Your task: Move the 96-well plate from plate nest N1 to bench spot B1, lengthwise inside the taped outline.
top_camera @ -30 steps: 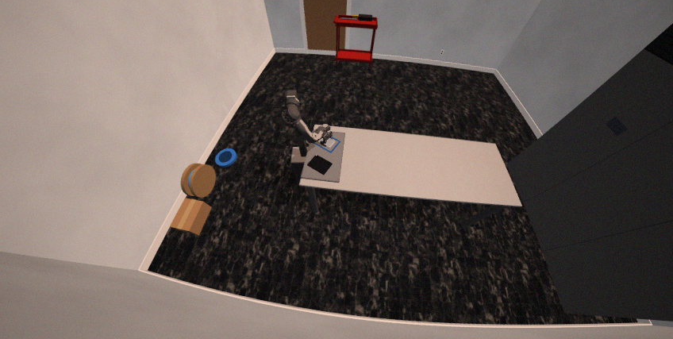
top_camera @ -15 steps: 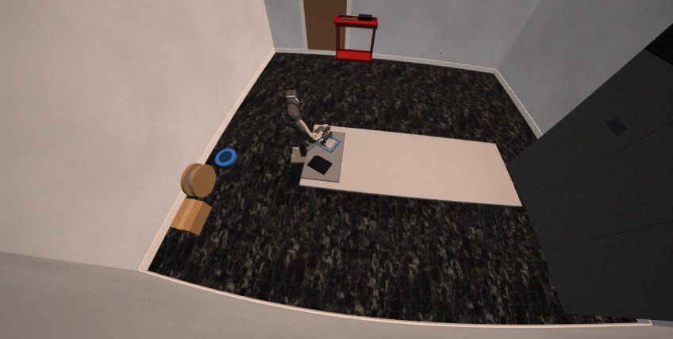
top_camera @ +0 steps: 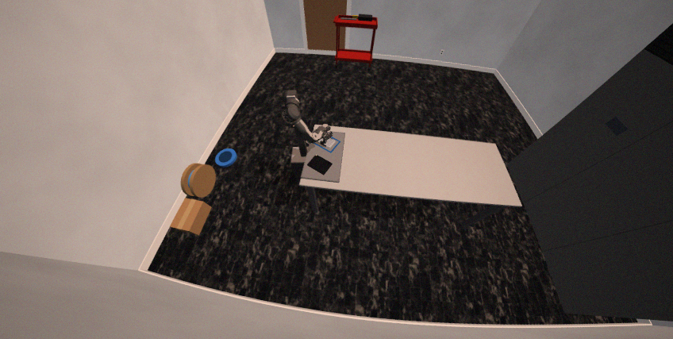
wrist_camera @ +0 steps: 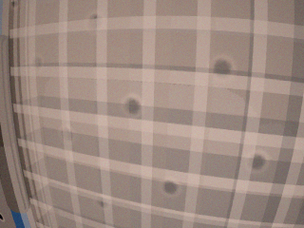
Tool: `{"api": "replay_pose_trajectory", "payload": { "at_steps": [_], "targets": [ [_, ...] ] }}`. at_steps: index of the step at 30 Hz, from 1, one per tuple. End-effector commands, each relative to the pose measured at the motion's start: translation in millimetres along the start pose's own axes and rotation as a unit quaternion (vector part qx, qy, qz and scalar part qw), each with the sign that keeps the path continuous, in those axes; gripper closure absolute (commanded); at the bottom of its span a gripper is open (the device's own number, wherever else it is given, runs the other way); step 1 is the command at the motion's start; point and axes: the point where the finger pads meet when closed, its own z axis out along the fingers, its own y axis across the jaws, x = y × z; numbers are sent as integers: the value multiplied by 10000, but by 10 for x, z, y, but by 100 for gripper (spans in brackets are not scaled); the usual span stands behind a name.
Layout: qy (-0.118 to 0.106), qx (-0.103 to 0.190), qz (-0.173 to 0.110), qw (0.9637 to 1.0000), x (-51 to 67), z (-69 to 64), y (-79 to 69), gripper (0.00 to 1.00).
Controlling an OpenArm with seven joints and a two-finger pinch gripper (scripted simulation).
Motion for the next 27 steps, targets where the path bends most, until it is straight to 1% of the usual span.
{"api": "replay_pose_trajectory", "payload": {
  "at_steps": [1, 3, 8, 20, 27],
  "targets": [
    [-7, -15, 8, 10000, -13, -22, 14, 100],
    [-7, -15, 8, 10000, -13, -22, 14, 100],
    [9, -29, -12, 10000, 11, 25, 9, 100],
    [9, -29, -12, 10000, 11, 25, 9, 100],
    [5, -34, -15, 10000, 10, 47, 12, 100]
  ]
}}
